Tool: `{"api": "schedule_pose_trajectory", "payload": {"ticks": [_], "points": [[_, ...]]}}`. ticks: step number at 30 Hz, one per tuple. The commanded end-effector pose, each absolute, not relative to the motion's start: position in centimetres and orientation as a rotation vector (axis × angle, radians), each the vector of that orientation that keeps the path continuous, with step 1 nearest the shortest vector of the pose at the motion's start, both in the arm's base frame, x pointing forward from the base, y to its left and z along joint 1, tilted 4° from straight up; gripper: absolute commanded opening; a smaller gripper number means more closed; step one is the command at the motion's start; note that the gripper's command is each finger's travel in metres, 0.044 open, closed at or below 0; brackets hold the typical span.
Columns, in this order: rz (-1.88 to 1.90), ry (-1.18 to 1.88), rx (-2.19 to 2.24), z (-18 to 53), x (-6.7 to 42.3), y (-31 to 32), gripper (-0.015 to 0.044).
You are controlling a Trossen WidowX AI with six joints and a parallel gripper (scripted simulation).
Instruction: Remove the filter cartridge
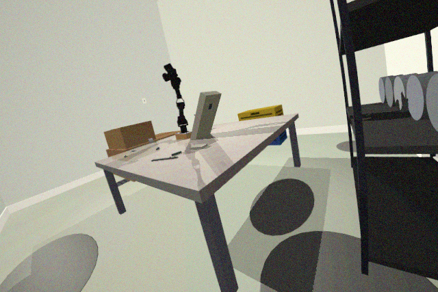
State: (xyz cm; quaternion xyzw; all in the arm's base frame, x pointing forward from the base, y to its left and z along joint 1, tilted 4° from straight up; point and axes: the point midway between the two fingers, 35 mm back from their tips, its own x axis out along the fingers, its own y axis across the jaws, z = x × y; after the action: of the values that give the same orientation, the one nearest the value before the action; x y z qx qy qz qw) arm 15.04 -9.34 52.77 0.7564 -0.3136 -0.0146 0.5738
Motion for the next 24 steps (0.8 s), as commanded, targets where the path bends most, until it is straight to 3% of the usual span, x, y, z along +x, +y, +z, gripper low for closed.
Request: {"api": "schedule_pose_trajectory", "payload": {"ticks": [1,8,15,24], "points": [[-0.117,-0.437,1.945,46.8,20.0,-8.0,0.0090],[-0.275,0.028,2.084,37.5,24.6,-3.1,0.0090],[-0.464,0.468,2.081,28.7,25.1,3.0,0.0090],[-0.474,0.489,2.078,28.3,25.0,3.3,0.0090]]}}
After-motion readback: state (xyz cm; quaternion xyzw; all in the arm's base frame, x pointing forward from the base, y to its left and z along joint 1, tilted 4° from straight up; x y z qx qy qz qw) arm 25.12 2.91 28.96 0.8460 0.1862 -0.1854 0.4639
